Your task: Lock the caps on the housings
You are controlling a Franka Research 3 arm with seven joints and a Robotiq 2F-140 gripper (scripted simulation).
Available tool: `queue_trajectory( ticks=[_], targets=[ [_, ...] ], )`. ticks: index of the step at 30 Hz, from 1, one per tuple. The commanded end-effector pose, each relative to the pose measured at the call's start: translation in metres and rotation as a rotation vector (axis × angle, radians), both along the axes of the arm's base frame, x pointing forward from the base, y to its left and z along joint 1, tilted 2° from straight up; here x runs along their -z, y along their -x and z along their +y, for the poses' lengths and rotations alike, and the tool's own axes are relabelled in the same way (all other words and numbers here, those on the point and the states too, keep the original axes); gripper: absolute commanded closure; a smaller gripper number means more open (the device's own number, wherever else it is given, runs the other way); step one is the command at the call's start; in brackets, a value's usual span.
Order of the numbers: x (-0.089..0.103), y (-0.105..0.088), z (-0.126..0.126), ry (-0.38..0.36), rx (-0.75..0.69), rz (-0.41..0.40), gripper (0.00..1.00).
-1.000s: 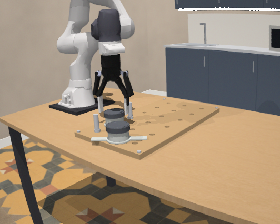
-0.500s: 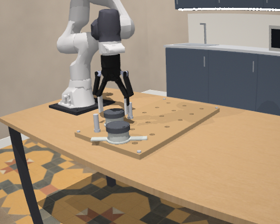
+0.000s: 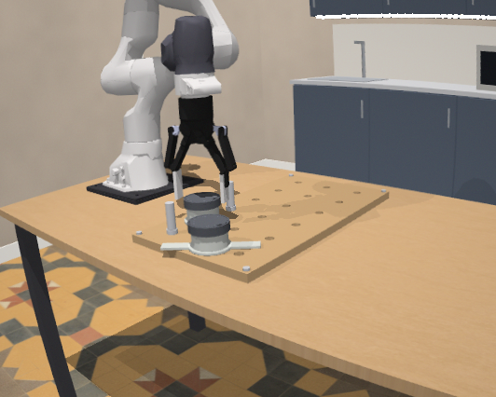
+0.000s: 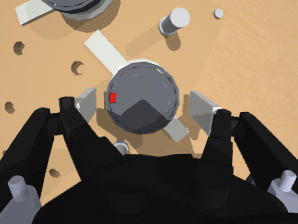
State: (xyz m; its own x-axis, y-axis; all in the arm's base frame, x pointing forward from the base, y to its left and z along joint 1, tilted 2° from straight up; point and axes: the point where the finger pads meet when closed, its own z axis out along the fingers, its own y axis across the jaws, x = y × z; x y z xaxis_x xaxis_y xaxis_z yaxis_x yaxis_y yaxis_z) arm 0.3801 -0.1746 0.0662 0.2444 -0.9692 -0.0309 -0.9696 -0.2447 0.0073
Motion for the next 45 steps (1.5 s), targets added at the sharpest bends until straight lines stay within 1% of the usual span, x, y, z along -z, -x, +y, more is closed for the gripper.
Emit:
queue_trajectory(
  ticks=[1,10,21,36,38,45],
  targets=[
    [0.0,0.0,0.0,-0.001,-0.002,-0.001,0.22],
    [-0.002,0.0,0.0,-0.001,-0.002,-0.001,0.22],
    [-0.012,0.0,0.0,-0.001,-0.002,-0.001,0.22],
    [-0.041,0.0,-0.001,-0.001,-0.002,-0.001,0.22],
    [-0.041,0.0,-0.001,-0.001,-0.002,-0.001,0.22],
    [-0.055,0.0,-0.001,-0.001,-0.002,-0.001,0.22]
  ],
)
